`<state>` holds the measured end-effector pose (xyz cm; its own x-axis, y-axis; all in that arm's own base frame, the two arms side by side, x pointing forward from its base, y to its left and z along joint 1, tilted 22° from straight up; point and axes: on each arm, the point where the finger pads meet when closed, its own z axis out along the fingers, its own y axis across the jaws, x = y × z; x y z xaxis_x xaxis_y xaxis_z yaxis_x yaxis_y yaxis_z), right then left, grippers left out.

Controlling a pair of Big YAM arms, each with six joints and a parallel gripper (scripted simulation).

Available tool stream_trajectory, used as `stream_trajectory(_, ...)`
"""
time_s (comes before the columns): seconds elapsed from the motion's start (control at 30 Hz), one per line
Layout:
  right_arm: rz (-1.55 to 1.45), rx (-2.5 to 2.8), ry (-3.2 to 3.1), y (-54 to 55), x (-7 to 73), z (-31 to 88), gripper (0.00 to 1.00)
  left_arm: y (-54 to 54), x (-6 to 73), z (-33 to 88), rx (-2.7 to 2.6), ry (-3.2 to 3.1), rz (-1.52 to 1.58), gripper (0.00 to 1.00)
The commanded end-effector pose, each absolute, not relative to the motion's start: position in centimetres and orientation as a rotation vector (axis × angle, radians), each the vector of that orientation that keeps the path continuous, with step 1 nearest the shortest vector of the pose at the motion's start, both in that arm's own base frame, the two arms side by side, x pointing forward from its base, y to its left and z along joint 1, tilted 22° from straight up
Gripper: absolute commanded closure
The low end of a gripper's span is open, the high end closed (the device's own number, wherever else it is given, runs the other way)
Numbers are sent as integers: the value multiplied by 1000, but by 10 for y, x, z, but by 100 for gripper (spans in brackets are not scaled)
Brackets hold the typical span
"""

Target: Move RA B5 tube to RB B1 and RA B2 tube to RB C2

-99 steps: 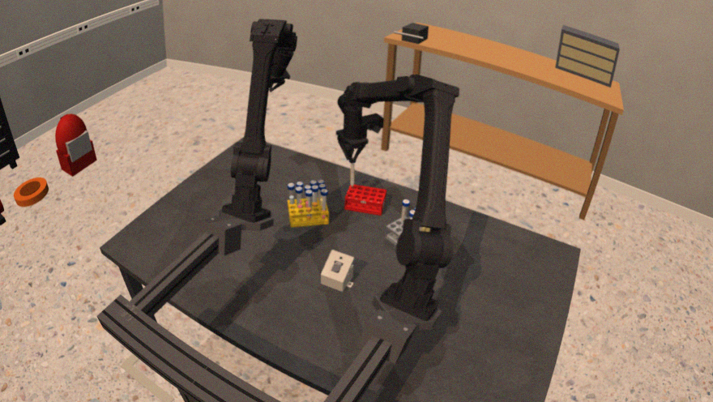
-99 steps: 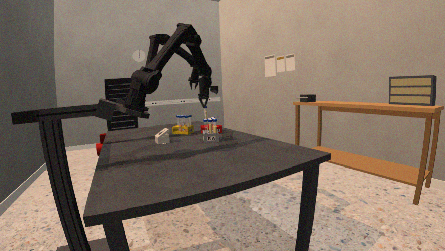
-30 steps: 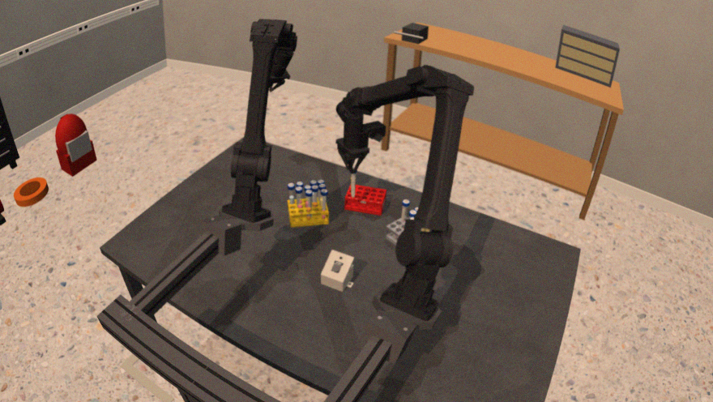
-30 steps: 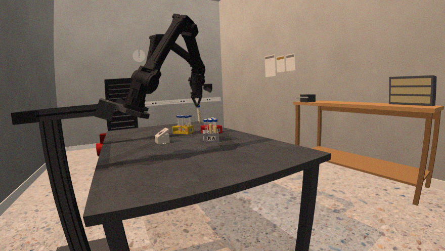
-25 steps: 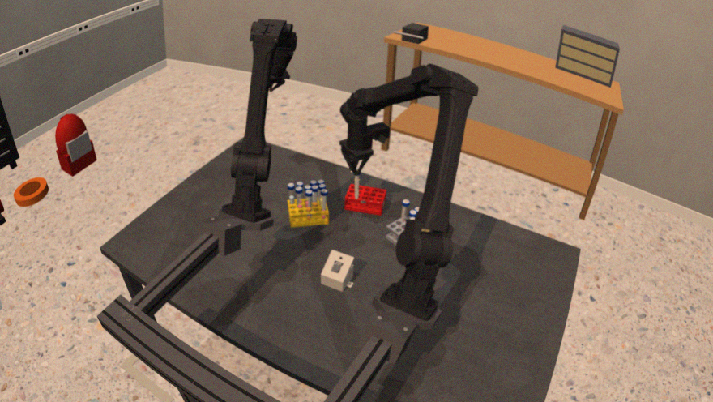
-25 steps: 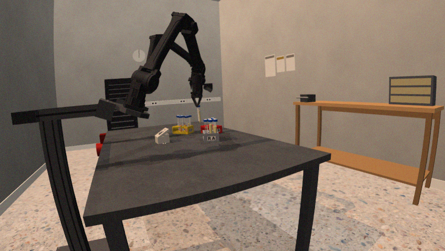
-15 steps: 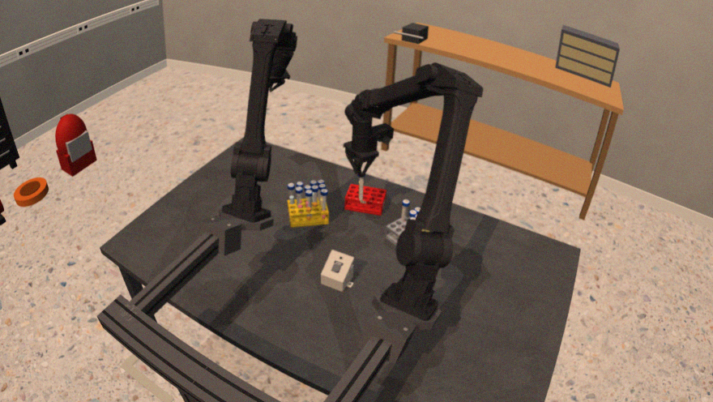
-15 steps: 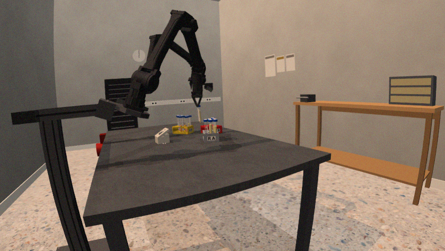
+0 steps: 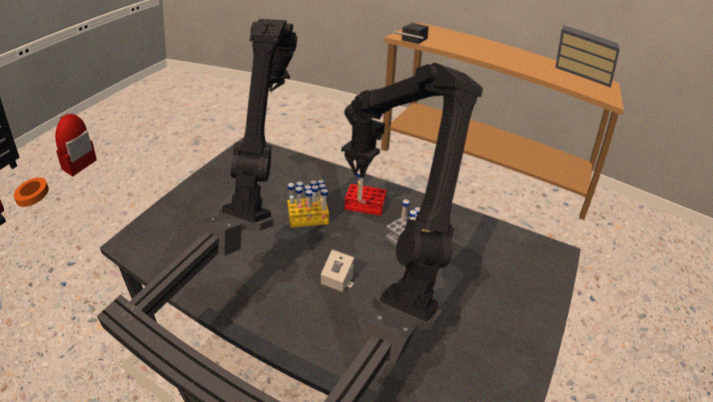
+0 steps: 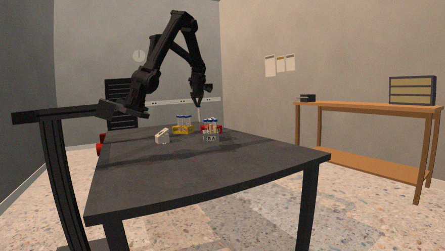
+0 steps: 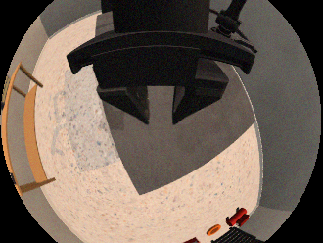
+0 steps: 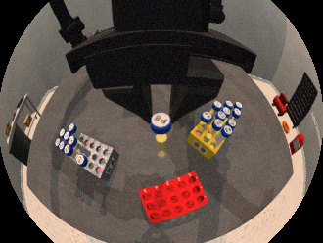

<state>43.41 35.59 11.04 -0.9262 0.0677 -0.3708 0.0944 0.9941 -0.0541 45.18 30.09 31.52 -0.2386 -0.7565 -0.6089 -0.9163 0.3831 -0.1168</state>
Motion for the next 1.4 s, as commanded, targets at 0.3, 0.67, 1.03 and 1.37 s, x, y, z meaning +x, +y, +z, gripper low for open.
stream_trajectory(0.3,-186,-506,2715,365,433,115,100,304,456,335,-1418,2022,345,70)
stream_trajectory(0.67,-195,-555,2697,339,433,123,100,304,456,335,-1418,2022,345,70)
stream_trajectory(1.03,-197,-556,2697,306,417,118,100,304,456,335,-1418,2022,345,70)
stream_trajectory(1.37,-199,-557,2697,282,406,113,100,304,456,335,-1418,2022,345,70)
